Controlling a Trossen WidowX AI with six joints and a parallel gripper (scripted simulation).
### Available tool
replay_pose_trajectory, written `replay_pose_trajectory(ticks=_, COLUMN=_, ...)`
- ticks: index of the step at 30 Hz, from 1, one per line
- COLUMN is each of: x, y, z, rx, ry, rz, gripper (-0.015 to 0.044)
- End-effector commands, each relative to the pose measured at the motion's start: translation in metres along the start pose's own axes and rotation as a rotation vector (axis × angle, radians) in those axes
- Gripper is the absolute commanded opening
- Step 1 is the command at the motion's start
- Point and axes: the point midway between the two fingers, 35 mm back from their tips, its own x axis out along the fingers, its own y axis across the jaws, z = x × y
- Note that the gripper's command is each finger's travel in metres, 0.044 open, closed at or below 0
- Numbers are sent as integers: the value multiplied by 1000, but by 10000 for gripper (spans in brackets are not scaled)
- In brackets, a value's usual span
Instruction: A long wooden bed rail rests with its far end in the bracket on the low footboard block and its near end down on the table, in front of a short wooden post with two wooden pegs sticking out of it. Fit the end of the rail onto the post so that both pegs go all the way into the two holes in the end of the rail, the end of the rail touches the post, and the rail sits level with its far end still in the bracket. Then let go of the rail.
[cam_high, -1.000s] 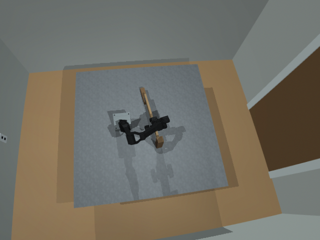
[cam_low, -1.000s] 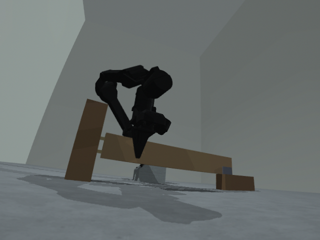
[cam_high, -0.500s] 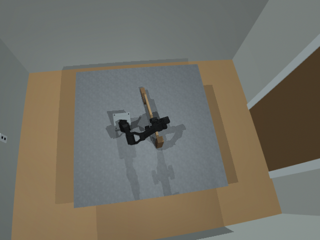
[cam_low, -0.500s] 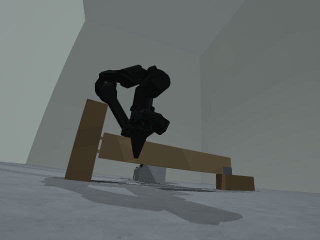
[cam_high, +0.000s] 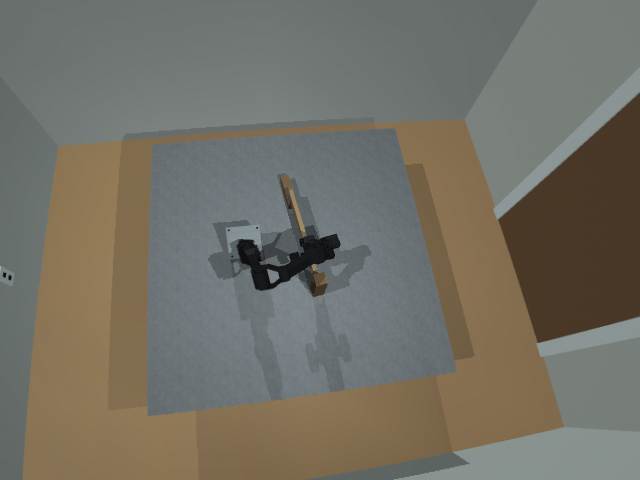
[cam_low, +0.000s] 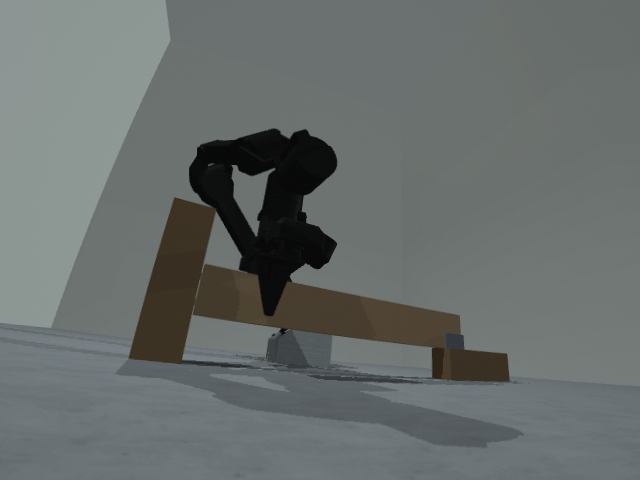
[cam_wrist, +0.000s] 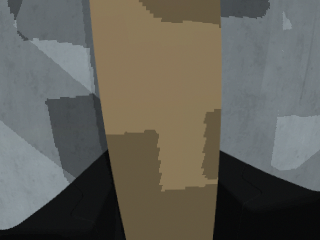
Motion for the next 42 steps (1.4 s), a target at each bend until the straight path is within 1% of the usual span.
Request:
replay_pose_trajectory(ticks=1, x=-1, y=-1, z=-2, rx=-2, ry=2, rz=-3, gripper=0)
replay_pose_trajectory(ticks=18, x=-1, y=-1, z=-7, rx=-2, ry=3, rz=-3, gripper=0)
replay_pose_trajectory(ticks=35, x=0, y=0, z=-3, rx=-2, ry=-6, rz=0, gripper=440)
replay_pose_trajectory(ticks=39, x=-1, y=0, z=-2, rx=-2, ry=-6, rz=0, gripper=440)
replay_pose_trajectory(ticks=42, x=-19, y=-1, z=17, rx=-3, ry=-4, rz=-2, gripper=440)
